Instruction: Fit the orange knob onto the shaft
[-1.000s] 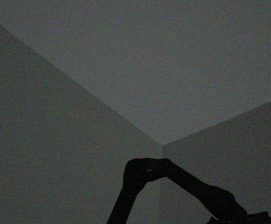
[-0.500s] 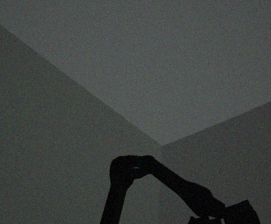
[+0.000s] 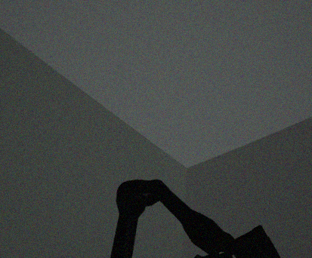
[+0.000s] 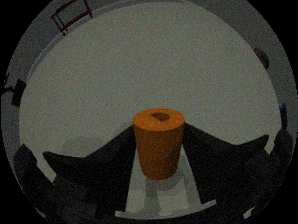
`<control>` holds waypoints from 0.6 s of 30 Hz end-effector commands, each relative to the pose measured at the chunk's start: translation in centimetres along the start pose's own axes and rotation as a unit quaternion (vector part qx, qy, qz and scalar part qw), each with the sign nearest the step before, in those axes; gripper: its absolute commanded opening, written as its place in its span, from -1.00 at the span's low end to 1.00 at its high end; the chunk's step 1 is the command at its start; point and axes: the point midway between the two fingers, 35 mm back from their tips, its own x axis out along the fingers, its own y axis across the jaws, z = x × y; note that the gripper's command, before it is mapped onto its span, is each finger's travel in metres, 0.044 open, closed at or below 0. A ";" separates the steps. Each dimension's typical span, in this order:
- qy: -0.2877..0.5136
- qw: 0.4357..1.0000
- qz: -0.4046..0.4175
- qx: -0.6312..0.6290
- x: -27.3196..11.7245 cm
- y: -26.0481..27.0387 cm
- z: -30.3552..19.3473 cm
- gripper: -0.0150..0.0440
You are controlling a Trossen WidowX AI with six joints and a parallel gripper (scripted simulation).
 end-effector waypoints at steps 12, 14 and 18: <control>-0.124 0.992 0.000 -0.002 -1.0 0.0 -1.4 0.12; -0.141 0.990 0.000 -0.002 -1.1 0.0 -1.6 0.12; -0.175 0.985 0.000 -0.002 -1.2 0.0 -2.0 0.12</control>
